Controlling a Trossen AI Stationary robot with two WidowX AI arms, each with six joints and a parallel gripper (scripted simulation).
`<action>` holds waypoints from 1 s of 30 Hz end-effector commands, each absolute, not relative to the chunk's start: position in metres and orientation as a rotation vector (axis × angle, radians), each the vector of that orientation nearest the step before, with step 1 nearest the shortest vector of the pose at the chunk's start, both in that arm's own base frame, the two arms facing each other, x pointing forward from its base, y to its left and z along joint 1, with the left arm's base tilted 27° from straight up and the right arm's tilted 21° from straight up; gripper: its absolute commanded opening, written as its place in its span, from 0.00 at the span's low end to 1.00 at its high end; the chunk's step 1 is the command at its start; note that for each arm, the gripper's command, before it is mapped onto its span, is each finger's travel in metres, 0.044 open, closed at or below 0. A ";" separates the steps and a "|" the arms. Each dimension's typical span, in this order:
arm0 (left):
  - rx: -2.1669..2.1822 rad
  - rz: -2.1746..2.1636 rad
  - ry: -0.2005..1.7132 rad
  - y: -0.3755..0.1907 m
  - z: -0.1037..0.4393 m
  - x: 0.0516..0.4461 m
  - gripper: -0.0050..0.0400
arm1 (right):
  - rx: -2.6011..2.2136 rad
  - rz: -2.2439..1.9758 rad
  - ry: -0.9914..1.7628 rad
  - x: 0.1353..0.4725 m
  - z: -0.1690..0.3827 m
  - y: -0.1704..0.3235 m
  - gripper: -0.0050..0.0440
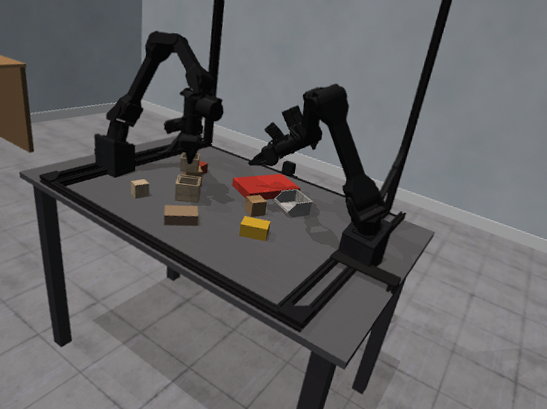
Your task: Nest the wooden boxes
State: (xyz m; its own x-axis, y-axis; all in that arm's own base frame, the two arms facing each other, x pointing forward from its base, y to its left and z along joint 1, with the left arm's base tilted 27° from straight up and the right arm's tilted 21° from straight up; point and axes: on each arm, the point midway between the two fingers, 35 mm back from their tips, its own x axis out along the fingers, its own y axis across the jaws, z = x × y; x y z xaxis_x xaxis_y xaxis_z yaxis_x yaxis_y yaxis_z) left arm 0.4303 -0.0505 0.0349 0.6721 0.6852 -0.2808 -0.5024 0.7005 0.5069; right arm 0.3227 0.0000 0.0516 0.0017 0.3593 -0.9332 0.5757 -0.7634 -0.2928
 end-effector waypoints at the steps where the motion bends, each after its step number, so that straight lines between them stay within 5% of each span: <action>1: 0.396 0.742 0.408 -0.053 0.027 0.424 1.00 | 2.091 -1.860 0.989 0.322 0.051 0.000 0.10; 13: 0.273 0.868 0.215 -0.057 0.025 0.407 1.00 | 2.091 -1.860 0.989 0.322 0.051 0.000 0.10; 30: 0.271 0.869 0.213 -0.057 0.025 0.407 1.00 | 2.091 -1.860 0.989 0.322 0.038 0.005 0.10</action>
State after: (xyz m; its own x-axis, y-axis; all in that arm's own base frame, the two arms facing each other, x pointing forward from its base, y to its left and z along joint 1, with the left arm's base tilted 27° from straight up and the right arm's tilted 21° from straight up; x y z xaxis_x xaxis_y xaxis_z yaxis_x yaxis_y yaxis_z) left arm 0.4083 -0.0579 0.0265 0.6326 0.7708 -0.0754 -0.7190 0.6207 0.3128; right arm 0.3234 0.0034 0.0445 0.0056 0.3580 -0.9337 0.5796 -0.7620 -0.2887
